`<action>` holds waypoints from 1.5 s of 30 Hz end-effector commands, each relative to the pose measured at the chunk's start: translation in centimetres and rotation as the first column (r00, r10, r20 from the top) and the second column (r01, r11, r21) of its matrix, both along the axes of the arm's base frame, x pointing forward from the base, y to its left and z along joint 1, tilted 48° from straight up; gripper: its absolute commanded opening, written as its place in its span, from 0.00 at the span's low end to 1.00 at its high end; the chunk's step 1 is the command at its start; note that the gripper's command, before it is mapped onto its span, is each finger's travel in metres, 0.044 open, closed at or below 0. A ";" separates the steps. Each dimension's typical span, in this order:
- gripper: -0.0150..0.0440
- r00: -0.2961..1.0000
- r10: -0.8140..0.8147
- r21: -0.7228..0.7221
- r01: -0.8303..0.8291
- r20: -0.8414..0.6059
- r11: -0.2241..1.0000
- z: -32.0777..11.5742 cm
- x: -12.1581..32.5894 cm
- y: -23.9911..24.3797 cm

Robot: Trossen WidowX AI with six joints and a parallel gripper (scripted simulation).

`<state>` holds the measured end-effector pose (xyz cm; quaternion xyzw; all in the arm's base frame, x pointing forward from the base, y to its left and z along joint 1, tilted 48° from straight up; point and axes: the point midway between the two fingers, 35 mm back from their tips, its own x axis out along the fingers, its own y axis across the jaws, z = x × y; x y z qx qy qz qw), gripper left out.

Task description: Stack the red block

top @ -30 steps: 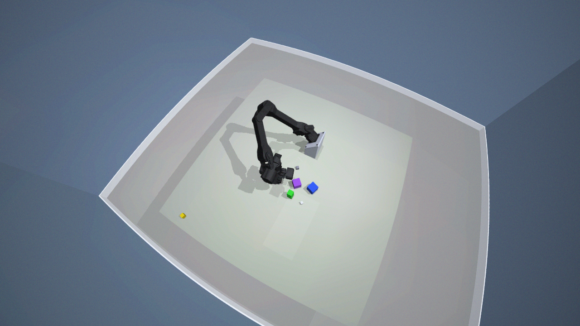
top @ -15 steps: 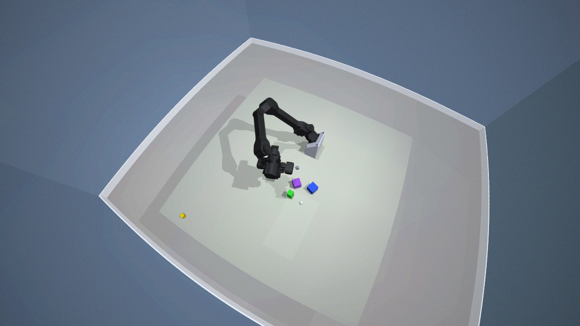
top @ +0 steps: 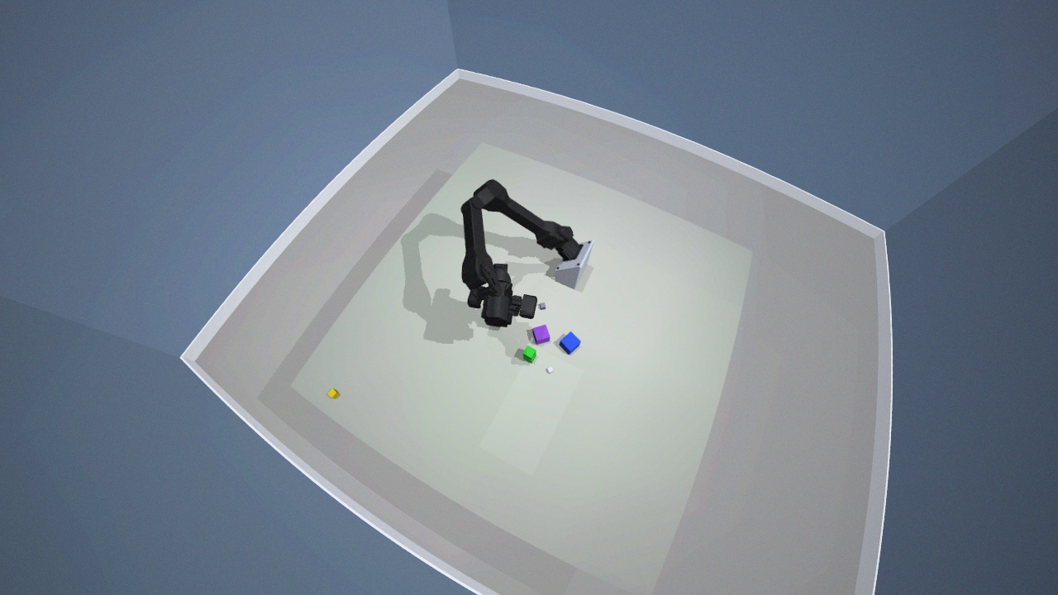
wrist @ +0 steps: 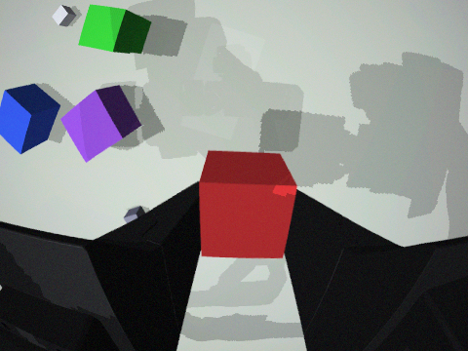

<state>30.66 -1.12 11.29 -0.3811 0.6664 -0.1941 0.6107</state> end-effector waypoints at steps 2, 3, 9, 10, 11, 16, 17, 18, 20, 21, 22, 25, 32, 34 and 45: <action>0.25 1.000 0.003 0.006 -0.003 -0.001 1.000 -1.2 1.2 1.5; 0.25 1.000 0.003 0.006 -0.003 -0.001 1.000 -1.5 1.5 1.8; 0.25 1.000 0.003 0.008 -0.003 0.000 1.000 -3.2 2.9 3.6; 0.25 1.000 0.003 0.008 -0.003 0.000 1.000 -3.6 3.2 3.9; 0.25 1.000 0.003 0.008 -0.003 0.001 1.000 -3.9 3.4 4.2; 0.25 1.000 0.003 0.009 -0.003 0.002 1.000 -5.6 4.4 5.7; 0.25 1.000 0.003 0.009 -0.003 0.002 1.000 -5.9 4.5 6.0; 0.25 1.000 0.003 0.008 -0.003 0.002 1.000 -6.3 4.7 6.3; 0.25 1.000 0.003 0.008 -0.003 0.002 1.000 -7.0 4.9 6.9; 0.25 1.000 0.003 0.008 -0.003 0.002 1.000 -7.3 5.1 7.2; 0.25 1.000 0.003 0.008 -0.003 0.003 1.000 -7.6 5.2 7.4; 0.25 1.000 0.003 0.008 -0.003 0.003 1.000 -7.9 5.2 7.6; 0.25 1.000 0.003 0.007 -0.003 0.003 1.000 -9.3 5.4 6.0; 0.25 1.000 0.003 0.007 -0.003 0.003 1.000 -9.7 5.4 5.5; 0.25 1.000 0.003 0.006 -0.003 0.004 1.000 -11.7 5.4 3.4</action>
